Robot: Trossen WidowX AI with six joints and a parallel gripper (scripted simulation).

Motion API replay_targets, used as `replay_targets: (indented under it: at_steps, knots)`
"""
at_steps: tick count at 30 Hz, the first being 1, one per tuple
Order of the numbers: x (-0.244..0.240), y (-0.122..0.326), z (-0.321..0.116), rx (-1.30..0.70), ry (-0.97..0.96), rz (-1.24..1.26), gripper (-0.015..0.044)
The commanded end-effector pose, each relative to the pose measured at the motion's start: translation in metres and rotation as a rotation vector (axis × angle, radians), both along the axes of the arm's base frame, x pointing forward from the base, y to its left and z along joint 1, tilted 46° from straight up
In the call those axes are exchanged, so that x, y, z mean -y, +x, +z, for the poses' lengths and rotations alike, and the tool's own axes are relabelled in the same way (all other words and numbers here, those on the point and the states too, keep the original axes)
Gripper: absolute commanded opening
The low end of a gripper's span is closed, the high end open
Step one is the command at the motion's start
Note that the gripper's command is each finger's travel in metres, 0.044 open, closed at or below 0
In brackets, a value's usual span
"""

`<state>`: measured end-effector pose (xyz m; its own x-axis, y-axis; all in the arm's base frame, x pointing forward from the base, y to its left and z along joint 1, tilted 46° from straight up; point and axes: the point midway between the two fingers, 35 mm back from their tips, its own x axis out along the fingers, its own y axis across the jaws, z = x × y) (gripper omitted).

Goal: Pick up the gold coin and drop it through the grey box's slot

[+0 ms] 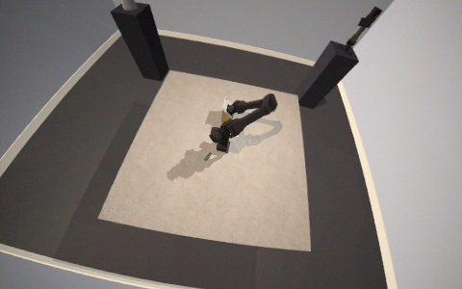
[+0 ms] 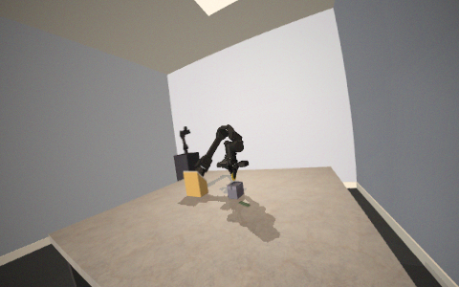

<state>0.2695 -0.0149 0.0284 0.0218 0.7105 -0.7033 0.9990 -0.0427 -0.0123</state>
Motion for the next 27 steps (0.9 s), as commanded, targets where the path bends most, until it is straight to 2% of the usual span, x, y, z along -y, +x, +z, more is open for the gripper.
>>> replay_targets:
  at_steps: [1,27]
  knots:
    - [-0.0003,-0.0007,-0.0003,-0.002,0.001,0.0,0.0]
    - [-0.0085,-0.0006,-0.0065,-0.005,0.001,-0.004,0.0]
